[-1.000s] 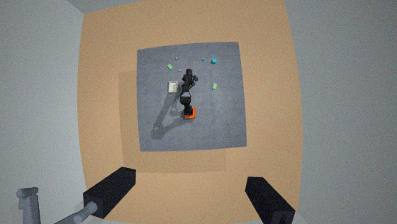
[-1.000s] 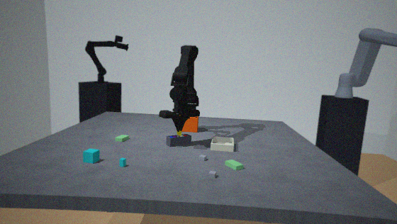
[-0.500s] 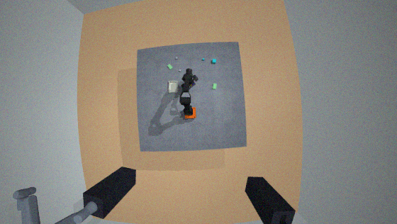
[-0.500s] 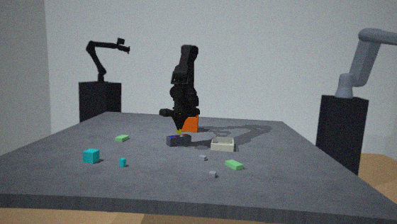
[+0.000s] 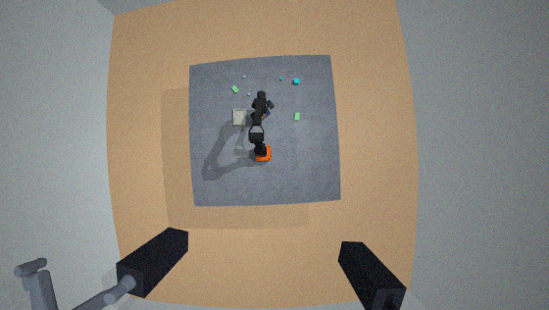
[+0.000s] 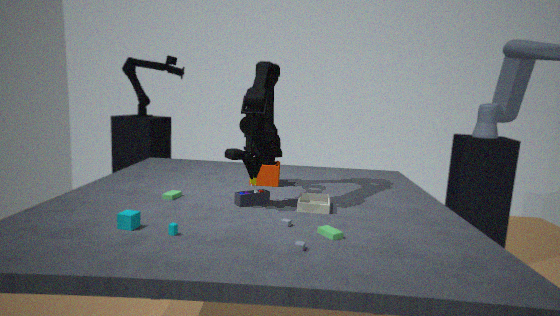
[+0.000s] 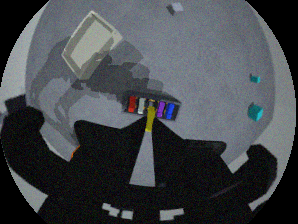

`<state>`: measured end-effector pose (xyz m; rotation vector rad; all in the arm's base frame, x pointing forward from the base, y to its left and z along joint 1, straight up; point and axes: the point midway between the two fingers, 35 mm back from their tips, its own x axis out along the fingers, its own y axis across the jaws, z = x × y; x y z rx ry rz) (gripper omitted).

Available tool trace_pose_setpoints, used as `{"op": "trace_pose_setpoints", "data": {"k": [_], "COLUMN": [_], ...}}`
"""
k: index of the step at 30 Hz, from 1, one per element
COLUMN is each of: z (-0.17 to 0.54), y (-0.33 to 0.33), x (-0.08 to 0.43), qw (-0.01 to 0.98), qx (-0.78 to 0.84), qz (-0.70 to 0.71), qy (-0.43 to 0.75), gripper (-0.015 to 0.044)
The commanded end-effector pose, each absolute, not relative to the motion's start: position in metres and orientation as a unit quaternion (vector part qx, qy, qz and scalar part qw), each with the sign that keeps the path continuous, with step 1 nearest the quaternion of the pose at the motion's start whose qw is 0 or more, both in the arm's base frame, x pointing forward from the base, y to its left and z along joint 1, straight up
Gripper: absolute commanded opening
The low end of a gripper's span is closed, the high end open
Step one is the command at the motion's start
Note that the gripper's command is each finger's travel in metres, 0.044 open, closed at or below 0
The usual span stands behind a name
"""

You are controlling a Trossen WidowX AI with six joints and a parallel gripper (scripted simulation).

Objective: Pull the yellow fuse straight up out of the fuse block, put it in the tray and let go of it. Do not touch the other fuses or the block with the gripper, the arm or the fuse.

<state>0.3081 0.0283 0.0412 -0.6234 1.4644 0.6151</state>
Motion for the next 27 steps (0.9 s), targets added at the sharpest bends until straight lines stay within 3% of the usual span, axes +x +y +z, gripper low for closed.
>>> {"op": "trace_pose_setpoints", "data": {"k": [1, 8, 27], "z": [0.049, 0.052, 0.054], "y": [0.028, 0.036, 0.144], "x": [0.309, 0.31, 0.305], "qw": [0.659, 0.66, 0.661], "qx": [-0.278, -0.277, -0.274], "qz": [0.271, 0.271, 0.275], "qy": [0.644, 0.644, 0.643], "gripper": [0.0, 0.0, 0.0]}}
